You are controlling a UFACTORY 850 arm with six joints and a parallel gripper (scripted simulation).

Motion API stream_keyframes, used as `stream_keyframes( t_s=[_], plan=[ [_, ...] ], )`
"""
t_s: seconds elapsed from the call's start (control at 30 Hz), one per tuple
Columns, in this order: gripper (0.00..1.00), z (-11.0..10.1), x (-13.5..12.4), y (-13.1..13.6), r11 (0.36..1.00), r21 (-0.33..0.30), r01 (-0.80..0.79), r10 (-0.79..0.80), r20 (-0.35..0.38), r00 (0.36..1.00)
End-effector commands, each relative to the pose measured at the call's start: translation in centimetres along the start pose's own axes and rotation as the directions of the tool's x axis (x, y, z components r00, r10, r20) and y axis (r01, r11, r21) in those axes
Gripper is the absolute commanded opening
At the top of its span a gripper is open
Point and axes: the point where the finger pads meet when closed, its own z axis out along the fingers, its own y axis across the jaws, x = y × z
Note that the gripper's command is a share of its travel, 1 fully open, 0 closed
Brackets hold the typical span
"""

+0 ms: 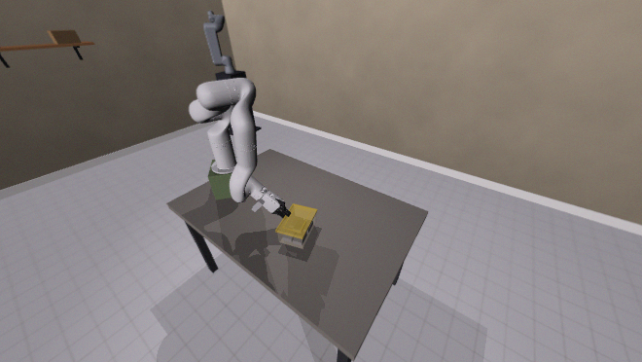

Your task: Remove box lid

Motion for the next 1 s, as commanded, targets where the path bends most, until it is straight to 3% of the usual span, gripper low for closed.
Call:
stream_keyframes(
  t_s=[0.0, 0.73, 0.77, 0.97],
  plan=[
    [0.32, -0.01, 0.04, -0.08, 1.0, 0.001, 0.001, -0.001, 0.0, 1.0],
    [0.32, -0.11, 0.04, -0.08, 1.0, 0.001, 0.001, -0.001, 0.0, 1.0],
    [0.0, -0.11, 0.04, -0.08, 1.0, 0.001, 0.001, -0.001, 0.0, 1.0],
    [0.0, -0.11, 0.04, -0.08, 1.0, 0.001, 0.001, -0.001, 0.0, 1.0]
  ],
)
